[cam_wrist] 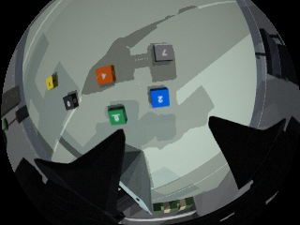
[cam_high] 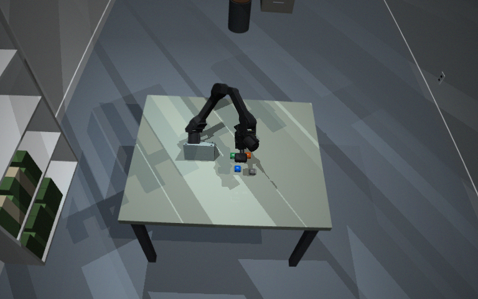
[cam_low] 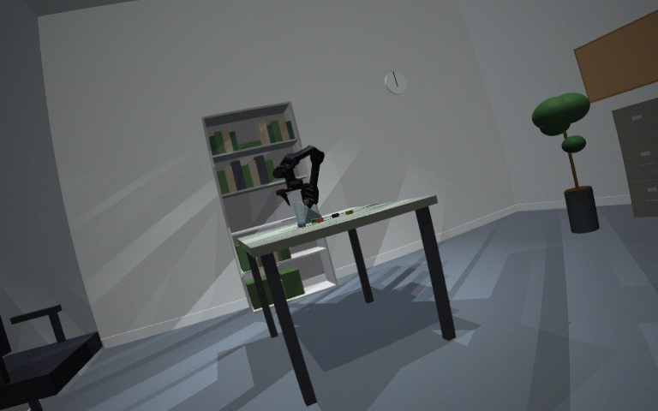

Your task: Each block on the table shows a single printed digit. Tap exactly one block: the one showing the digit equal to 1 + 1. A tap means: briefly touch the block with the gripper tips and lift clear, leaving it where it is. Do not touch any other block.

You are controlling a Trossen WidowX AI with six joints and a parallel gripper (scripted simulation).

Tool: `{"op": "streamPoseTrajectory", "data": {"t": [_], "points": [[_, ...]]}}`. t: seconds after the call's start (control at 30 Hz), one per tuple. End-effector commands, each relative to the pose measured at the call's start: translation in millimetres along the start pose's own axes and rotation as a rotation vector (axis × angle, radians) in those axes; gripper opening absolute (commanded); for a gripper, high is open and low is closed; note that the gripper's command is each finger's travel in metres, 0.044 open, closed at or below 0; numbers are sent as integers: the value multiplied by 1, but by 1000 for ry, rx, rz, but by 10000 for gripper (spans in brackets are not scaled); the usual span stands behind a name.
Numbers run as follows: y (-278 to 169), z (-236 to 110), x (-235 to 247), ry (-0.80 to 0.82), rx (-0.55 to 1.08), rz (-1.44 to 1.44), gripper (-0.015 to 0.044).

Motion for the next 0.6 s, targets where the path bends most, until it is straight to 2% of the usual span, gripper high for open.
{"op": "streamPoseTrajectory", "data": {"t": [0.0,0.07,0.13,0.3,0.53,0.57], "points": [[-1,1,0,4,6,11,400],[-1,1,0,4,6,11,400],[0,12,-1,4,6,11,348],[-1,80,1,7,4,9,216],[-1,82,1,7,4,9,32],[-1,82,1,7,4,9,20]]}}
Point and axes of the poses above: the point midway between the two fingers, 35 mm back from their tips, its own z axis out along the fingers, its own x axis across the jaws, y = z × x, the point moved 6 cm from there along -z, back along the fingers, and after that the axes turned 15 degrees about -z, right-handed, at the moved point
